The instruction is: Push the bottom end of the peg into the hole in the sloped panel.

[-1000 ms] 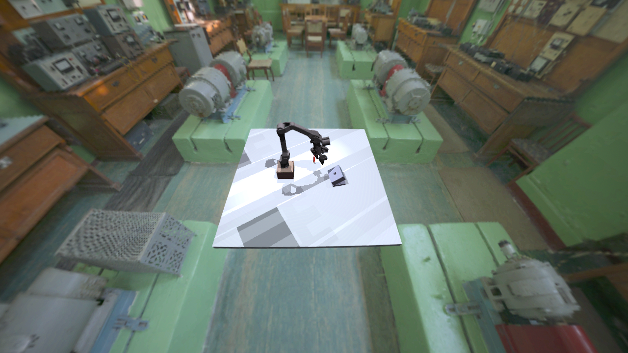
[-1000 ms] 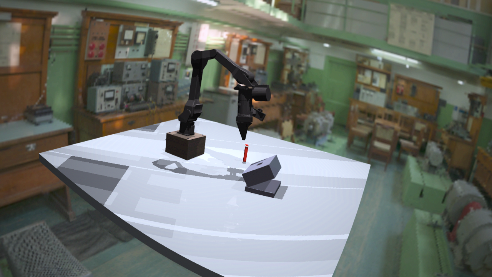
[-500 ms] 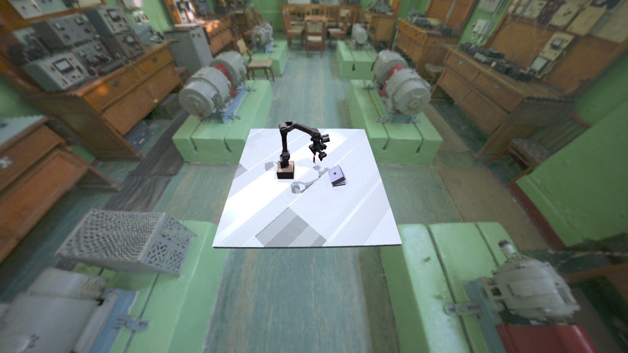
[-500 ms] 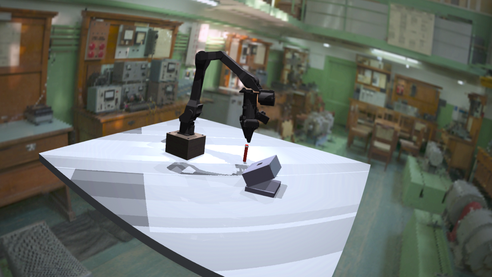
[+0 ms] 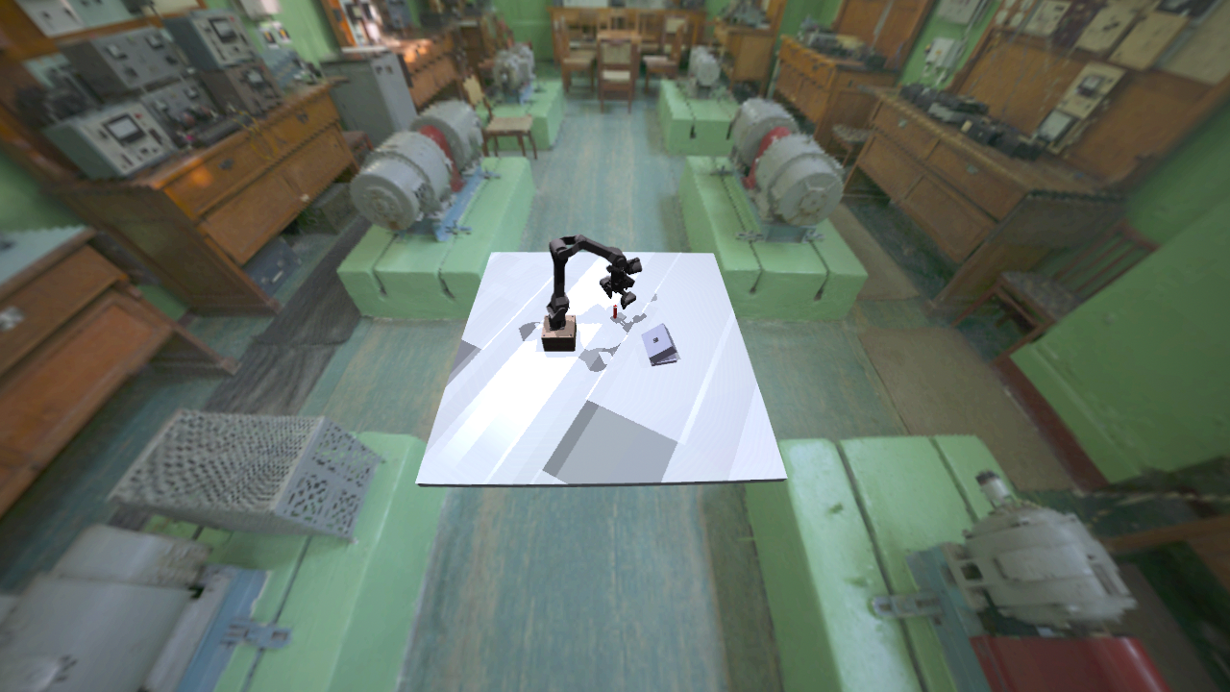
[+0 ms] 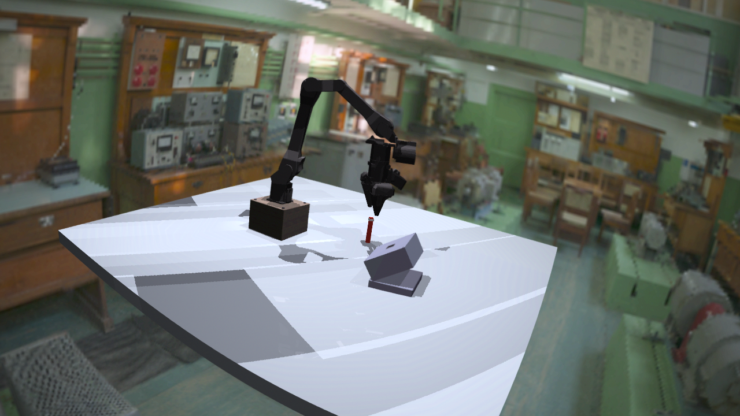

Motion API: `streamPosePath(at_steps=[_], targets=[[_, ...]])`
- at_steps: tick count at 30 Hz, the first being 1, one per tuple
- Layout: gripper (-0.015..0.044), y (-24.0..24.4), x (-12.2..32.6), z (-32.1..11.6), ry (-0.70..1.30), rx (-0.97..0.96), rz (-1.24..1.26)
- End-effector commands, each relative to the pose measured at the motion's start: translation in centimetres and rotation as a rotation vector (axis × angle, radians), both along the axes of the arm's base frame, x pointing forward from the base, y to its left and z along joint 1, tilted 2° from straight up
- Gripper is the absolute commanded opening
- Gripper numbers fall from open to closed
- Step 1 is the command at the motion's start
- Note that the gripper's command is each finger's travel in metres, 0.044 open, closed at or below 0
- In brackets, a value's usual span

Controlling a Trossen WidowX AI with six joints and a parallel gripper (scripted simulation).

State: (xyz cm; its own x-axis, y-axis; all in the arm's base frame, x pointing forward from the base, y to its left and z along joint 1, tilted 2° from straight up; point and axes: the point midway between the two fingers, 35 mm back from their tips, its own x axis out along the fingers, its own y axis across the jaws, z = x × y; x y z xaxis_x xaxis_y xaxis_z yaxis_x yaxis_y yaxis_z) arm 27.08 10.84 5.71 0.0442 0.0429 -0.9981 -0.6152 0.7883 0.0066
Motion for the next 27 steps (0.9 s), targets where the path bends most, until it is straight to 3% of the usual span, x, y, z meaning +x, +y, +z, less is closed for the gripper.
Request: streamPosePath(at_steps=[1,27], targets=[[0.0440,1.3,-0.6,-0.3,0.022,0.008,0.019],[0.0440,1.6,-0.5,-3.9,0.023,0.008,0.021]])
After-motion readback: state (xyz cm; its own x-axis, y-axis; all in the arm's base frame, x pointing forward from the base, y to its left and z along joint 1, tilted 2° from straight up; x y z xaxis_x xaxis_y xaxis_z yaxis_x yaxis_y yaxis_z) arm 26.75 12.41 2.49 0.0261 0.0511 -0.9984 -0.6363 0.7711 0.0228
